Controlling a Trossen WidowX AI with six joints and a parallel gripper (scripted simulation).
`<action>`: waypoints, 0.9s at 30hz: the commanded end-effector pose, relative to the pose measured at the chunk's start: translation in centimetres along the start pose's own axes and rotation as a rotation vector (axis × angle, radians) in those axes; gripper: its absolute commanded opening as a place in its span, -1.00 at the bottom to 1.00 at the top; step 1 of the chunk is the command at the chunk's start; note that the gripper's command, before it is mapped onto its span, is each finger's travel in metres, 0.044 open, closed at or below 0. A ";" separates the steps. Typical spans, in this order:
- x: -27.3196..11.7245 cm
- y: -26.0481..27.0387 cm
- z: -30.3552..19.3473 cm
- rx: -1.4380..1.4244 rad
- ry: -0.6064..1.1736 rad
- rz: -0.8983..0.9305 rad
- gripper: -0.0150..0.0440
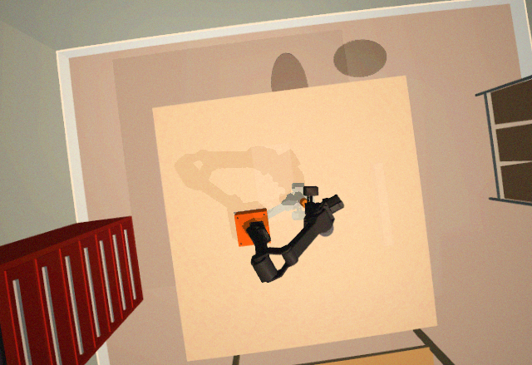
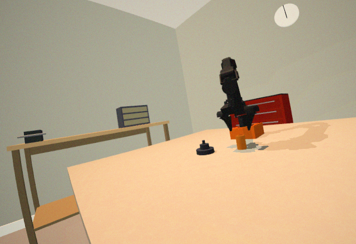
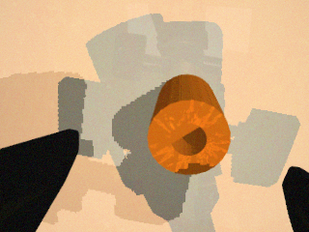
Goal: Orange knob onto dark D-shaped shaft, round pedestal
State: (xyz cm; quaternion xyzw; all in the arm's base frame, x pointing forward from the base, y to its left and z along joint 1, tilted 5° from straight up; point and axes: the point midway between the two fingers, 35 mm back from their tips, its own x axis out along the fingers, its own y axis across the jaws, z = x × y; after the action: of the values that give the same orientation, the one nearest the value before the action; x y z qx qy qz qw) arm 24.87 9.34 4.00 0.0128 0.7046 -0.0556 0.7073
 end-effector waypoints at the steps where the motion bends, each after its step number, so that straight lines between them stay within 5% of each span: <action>1: 0.6 -0.2 -0.2 0.002 0.008 -0.009 1.00; 27: 4.7 -0.2 0.0 0.002 0.008 -0.009 1.00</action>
State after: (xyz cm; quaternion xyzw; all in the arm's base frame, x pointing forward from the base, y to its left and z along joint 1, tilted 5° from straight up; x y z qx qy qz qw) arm 25.18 9.16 0.07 0.0162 0.7033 -0.0583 0.7083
